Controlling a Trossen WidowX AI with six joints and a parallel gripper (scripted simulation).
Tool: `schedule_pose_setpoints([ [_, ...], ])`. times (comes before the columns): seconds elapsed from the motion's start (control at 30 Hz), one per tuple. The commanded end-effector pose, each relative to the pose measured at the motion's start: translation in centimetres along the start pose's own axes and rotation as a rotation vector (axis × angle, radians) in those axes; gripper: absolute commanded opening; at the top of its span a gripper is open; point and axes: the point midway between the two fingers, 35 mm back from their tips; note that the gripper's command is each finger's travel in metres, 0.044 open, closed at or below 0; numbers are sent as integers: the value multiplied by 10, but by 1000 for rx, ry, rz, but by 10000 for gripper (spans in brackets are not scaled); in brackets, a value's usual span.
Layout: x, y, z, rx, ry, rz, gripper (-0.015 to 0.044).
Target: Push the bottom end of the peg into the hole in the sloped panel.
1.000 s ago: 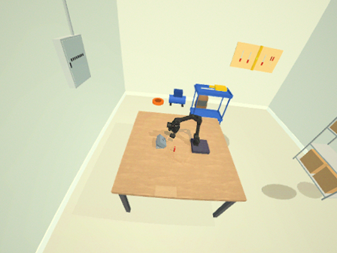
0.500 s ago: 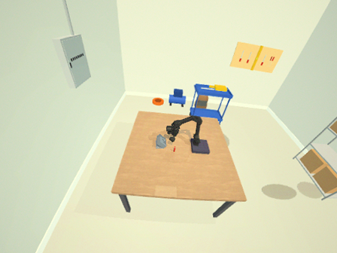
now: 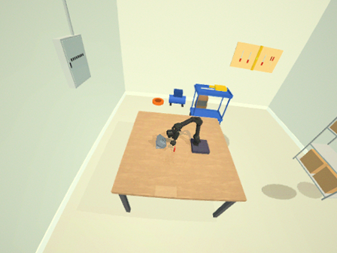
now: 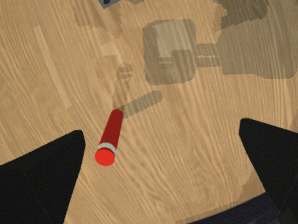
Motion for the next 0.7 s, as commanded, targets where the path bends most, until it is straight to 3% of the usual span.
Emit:
schedule_pose_setpoints([
  [0.0, 2, 17, 7, 12, 8, -18, 440],
  [0.23, 4, 41, 19, 35, 16, -41, 440],
  [0.67, -10, 43, 19, 35, 16, -42, 440],
])
Point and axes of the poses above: the point midway between the two fingers, 35 mm back from their tips, its own x axis back along the fingers, its own y axis across the jaws, z = x × y, and after that the axes turned 8 degrees about x, right-handed
